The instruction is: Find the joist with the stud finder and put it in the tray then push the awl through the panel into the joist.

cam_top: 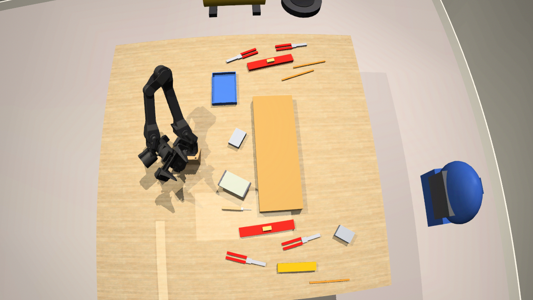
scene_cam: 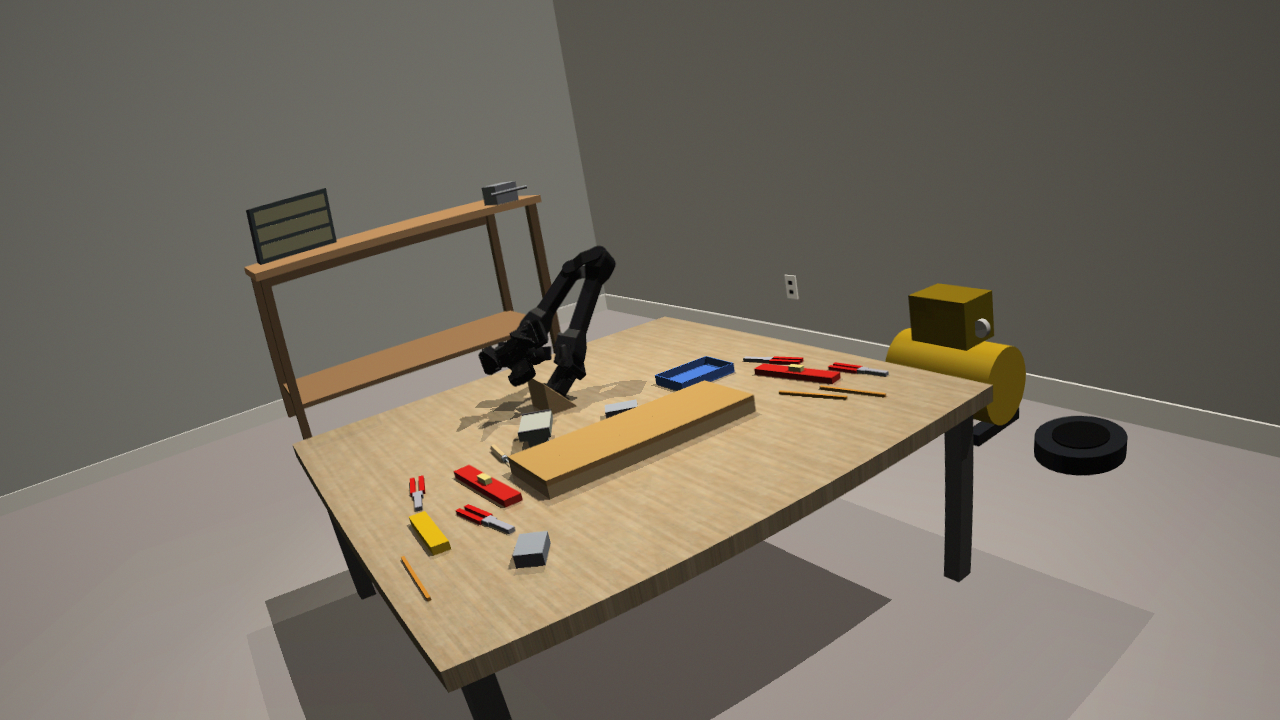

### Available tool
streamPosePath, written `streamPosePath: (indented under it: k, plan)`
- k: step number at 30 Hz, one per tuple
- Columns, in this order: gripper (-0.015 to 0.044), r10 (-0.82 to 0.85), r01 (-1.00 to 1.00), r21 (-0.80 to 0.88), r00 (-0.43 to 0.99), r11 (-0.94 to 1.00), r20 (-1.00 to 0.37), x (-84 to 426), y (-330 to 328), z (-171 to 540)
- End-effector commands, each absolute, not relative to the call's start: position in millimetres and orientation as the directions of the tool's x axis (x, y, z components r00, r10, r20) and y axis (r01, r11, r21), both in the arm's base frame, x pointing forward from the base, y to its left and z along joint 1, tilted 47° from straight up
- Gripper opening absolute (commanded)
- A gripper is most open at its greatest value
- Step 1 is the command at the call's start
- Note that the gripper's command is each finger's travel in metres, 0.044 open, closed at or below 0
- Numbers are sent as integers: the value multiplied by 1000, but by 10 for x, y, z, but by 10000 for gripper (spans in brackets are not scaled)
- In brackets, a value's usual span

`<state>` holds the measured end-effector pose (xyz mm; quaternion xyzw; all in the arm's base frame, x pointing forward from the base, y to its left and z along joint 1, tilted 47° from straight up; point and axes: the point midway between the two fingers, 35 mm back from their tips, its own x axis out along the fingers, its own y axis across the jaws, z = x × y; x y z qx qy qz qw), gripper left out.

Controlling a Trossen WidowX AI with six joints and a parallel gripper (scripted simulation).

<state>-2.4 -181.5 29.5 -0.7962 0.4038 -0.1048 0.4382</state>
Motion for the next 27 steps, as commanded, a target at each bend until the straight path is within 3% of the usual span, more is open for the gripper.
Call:
streamPosePath:
  k: [1,5,8,12,15,18,22,27]
  plan:
    - [426,-727,-556,-775,659,-300,-191,-17,-1819,290]
    - [440,-557,-582,-613,788,-534,-263,139,-1889,187]
    - [440,-380,-495,-448,866,-745,-325,298,-1937,99]
    - [440,-124,-226,-217,907,-950,-402,532,-1975,-9]
    - [440,70,54,-49,888,-997,-454,720,-1980,-83]
    - [440,256,353,108,827,-930,-501,917,-1965,-150]
    - [440,472,692,288,684,-662,-557,1186,-1910,-229]
    - [440,630,863,427,494,-270,-600,1446,-1822,-291]
